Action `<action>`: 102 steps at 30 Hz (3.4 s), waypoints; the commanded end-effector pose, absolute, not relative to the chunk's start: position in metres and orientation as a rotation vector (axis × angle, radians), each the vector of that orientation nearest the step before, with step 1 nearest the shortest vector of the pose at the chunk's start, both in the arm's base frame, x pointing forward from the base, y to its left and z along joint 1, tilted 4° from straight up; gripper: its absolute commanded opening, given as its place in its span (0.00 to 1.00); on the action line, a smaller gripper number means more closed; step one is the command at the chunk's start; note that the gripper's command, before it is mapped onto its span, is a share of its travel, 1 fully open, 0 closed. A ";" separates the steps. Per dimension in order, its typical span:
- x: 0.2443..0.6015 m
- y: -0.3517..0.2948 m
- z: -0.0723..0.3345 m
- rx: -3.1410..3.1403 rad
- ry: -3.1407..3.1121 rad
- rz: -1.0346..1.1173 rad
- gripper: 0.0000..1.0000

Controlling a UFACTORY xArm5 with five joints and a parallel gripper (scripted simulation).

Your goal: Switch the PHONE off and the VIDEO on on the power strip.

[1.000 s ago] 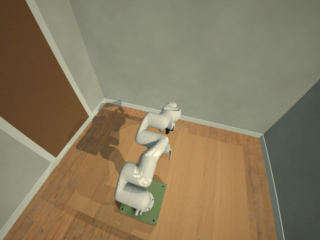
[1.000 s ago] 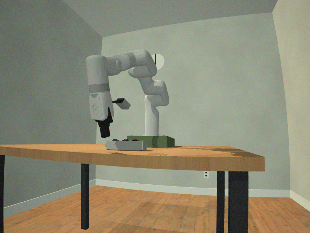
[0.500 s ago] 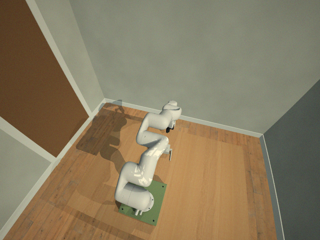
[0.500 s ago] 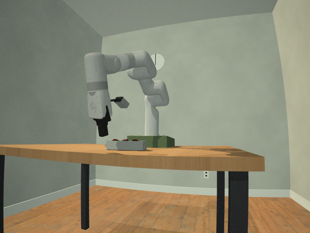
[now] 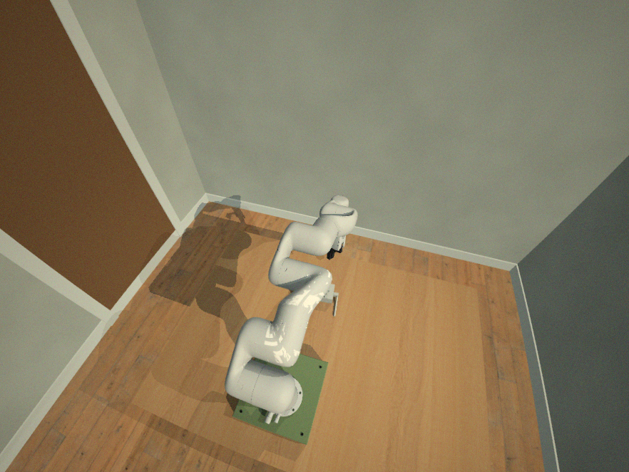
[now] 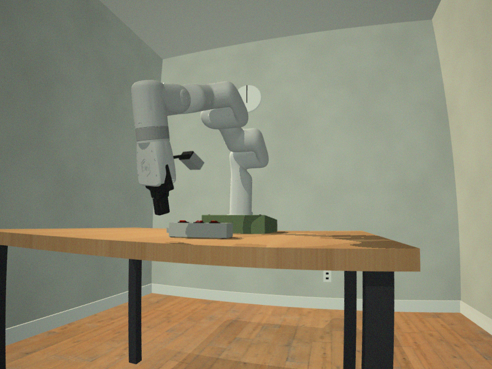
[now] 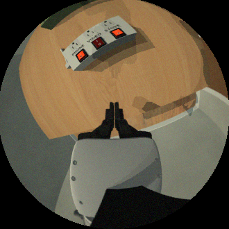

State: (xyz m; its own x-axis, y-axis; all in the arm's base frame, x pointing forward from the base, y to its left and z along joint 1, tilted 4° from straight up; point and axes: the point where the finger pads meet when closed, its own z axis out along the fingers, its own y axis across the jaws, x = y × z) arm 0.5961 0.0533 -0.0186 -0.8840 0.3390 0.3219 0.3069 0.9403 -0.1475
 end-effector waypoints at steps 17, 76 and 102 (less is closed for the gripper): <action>0.618 0.055 -0.009 -0.491 -2.773 0.124 0.00; 0.640 0.055 0.019 -0.555 -2.838 0.103 0.00; 0.605 0.051 0.040 -0.611 -2.893 0.082 0.00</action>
State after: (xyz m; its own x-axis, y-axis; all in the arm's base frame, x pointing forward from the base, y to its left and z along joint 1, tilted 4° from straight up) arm 0.6153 0.0522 0.0334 -0.8931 0.3999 0.2058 0.3847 0.9163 -0.1108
